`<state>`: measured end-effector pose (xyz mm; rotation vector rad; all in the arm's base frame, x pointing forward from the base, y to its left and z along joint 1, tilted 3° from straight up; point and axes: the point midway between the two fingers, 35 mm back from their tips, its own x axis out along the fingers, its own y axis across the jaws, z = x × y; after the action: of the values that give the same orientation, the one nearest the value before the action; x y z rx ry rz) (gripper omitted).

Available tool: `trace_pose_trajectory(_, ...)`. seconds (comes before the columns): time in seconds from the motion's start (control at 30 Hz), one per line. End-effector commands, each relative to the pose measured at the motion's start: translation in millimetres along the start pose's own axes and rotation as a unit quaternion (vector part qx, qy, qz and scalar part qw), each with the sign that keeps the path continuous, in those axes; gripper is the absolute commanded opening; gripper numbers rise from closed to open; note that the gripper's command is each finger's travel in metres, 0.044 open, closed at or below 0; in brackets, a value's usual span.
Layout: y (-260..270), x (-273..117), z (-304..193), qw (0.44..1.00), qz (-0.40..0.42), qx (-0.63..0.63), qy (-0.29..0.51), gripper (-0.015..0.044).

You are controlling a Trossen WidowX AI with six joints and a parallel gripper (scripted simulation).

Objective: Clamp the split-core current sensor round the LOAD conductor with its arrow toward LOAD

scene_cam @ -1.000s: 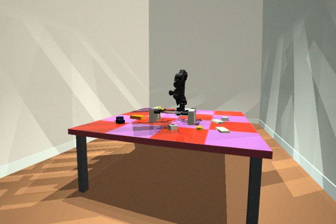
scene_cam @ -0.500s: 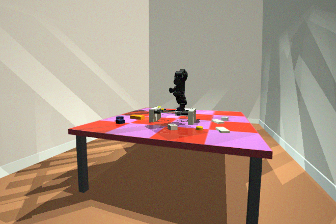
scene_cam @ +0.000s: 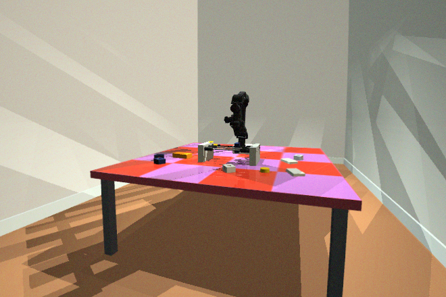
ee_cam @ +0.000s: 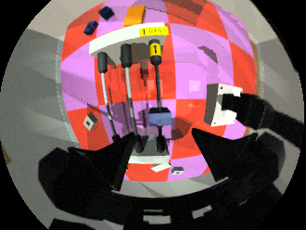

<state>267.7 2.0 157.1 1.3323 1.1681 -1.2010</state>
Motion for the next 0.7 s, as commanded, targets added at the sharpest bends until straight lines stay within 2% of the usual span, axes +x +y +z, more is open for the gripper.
trace_pose_trajectory(0.0, 0, 0, 1, 1.000, 0.000, -0.002, -0.002, 0.0440)
trace_pose_trajectory(0.47, 0, 0, 1, 1.000, -0.001, -0.006, 0.002, 0.0440)
trace_pose_trajectory(0.67, -12, 8, 25, 0.980, -0.015, -0.188, 0.061, 0.0440)
